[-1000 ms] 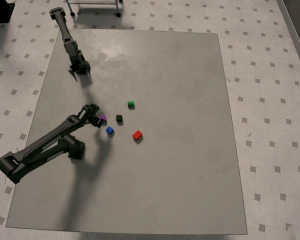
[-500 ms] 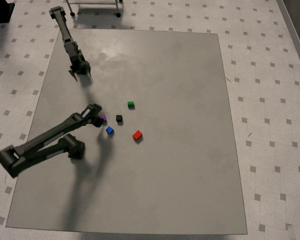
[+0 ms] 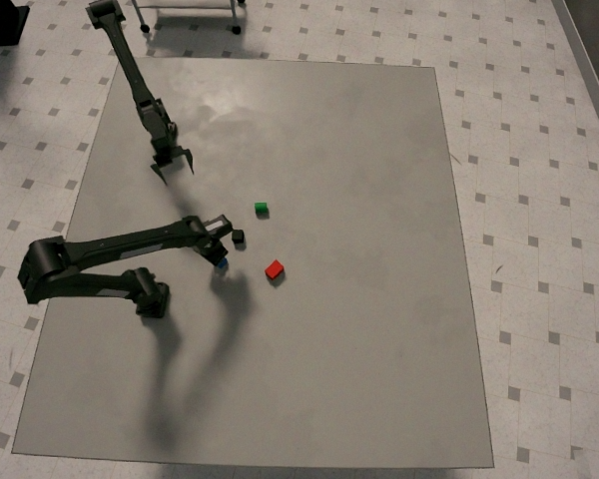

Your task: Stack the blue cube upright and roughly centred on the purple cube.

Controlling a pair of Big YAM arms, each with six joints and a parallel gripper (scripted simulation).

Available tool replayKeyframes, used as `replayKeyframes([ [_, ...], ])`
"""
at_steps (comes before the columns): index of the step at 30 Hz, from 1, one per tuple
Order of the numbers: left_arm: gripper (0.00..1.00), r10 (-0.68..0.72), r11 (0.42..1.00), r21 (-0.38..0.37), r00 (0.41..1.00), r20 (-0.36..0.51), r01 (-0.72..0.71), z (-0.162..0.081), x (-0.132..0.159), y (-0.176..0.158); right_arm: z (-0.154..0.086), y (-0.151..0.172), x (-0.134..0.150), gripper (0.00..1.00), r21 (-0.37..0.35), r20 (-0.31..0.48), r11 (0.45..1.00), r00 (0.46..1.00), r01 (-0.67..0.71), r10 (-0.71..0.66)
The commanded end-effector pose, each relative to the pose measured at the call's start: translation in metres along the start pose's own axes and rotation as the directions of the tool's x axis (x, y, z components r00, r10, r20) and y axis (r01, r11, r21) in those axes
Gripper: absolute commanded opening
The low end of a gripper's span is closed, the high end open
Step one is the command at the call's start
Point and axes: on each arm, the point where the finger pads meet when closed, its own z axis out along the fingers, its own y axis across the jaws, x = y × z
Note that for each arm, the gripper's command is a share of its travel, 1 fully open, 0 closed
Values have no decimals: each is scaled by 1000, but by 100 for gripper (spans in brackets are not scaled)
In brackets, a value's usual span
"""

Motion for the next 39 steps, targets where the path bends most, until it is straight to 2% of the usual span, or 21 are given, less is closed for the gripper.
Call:
replayKeyframes([
  [1, 100, -15, 1000, -11, 996, 90, 16, 18, -41, 4, -11, -13, -13, 64, -9, -12, 1000, 1000, 18, -18],
  [17, 100, -15, 1000, -12, 997, 82, 16, 25, -35, 5, -6, -8, -5, 64, -10, -20, 1000, 1000, 10, -10],
  [18, 100, -15, 1000, -12, 997, 81, 16, 25, -35, 5, -8, -13, -14, 64, -8, -12, 1000, 1000, 14, -15],
  [20, 100, -15, 1000, -12, 997, 81, 16, 25, -35, 5, -8, -13, -14, 64, -8, -12, 1000, 1000, 14, -15],
  [26, 100, -15, 1000, -12, 997, 81, 16, 25, -35, 5, 2, -16, -22, 64, -5, -3, 1000, 1000, 9, -9],
  [27, 100, -3, 1000, -5, 999, 51, 4, 22, -19, 2, 3, -16, -22, 64, -5, -3, 1000, 1000, 9, -9],
  [28, 100, -3, 1000, -5, 999, 51, 4, 22, -19, 2, 12, -13, -13, 64, -13, -23, 1000, 1000, 9, -9],
  [39, 100, -3, 1000, -5, 999, 51, 4, 22, -19, 2, 25, -12, -12, 64, -13, -23, 1000, 1000, 8, -9],
])
